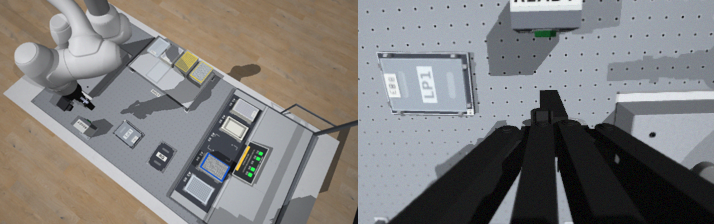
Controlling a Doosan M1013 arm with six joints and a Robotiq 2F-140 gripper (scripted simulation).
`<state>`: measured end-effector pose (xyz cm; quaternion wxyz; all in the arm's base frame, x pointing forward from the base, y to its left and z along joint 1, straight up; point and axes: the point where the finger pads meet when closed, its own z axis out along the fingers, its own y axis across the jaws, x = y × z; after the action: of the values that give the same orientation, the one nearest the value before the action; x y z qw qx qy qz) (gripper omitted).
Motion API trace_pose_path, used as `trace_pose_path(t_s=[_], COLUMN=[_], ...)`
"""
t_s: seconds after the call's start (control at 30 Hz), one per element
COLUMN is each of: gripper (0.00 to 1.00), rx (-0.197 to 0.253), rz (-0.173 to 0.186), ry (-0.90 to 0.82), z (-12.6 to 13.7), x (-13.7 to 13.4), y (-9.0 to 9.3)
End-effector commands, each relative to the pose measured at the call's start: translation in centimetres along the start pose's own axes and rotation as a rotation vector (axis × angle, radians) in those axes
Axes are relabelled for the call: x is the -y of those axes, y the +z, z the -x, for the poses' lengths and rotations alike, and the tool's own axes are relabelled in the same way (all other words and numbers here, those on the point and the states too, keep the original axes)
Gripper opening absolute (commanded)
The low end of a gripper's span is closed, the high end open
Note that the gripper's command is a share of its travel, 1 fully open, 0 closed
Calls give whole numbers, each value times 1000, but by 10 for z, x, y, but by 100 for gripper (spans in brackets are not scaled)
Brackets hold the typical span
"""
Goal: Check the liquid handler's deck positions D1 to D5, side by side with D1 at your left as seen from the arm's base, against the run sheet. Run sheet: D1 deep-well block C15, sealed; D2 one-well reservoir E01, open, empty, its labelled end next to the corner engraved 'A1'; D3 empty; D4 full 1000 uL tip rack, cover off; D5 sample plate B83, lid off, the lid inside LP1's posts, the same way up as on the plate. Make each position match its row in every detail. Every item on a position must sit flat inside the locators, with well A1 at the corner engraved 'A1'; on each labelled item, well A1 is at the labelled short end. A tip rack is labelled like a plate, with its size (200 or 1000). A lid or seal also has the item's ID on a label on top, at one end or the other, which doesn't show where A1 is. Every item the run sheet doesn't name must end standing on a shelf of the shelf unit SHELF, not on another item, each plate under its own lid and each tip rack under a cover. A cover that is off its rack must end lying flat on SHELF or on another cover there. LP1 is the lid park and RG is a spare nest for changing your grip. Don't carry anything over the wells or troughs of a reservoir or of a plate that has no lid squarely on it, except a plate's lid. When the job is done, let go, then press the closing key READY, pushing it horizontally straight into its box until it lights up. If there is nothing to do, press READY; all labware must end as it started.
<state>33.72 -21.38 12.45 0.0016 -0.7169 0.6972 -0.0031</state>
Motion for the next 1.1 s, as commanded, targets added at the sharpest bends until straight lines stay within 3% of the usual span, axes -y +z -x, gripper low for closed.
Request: trace_pose_path(t_s=[0.0, 1.07], gripper=[10, 10], rx=[0, 0], rz=[-1, -1], ry=[0, 0], z=[0, 0], x=[0, 0], y=[5, 52])
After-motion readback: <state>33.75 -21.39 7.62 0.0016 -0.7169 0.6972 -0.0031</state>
